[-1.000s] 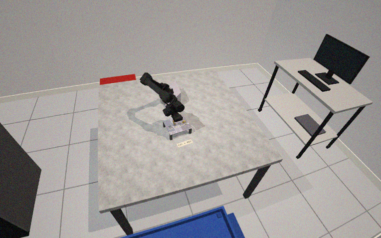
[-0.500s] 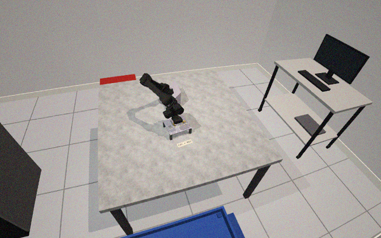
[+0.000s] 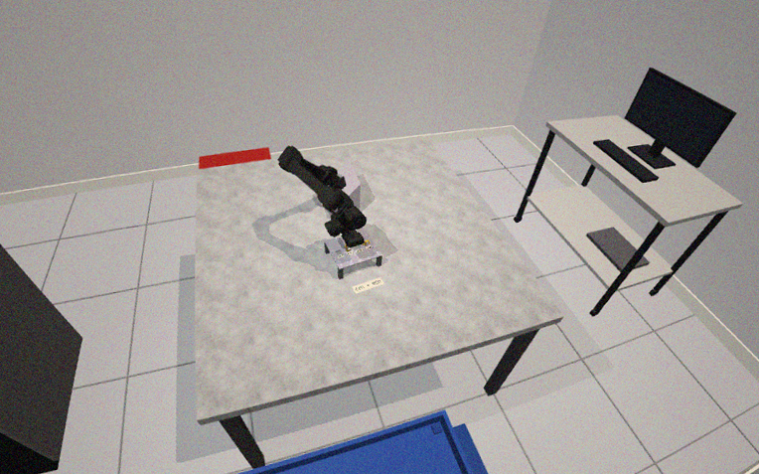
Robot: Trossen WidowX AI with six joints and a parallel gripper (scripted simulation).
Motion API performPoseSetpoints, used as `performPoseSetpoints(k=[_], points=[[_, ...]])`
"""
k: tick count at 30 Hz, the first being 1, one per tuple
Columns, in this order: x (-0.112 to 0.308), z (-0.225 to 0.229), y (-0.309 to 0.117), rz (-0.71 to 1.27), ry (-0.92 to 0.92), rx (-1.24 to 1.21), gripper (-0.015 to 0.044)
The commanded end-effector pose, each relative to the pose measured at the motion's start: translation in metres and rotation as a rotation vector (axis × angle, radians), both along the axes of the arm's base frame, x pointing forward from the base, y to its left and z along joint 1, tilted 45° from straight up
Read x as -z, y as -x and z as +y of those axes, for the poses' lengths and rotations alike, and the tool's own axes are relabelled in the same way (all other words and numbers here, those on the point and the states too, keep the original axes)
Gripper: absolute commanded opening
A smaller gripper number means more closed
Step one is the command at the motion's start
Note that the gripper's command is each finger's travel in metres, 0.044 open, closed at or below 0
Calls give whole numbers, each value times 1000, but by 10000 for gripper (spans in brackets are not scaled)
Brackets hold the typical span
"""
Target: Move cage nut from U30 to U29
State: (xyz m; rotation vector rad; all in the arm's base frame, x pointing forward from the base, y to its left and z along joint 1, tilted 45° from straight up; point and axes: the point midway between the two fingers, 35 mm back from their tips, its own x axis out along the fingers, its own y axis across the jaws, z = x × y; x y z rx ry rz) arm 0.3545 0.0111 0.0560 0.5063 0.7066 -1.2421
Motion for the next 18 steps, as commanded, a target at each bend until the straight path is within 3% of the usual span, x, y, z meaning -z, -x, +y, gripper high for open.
performPoseSetpoints(k=[1,18], points=[[0,0,0,4,3,-1,27],[0,0,-2,19,8,14,27]])
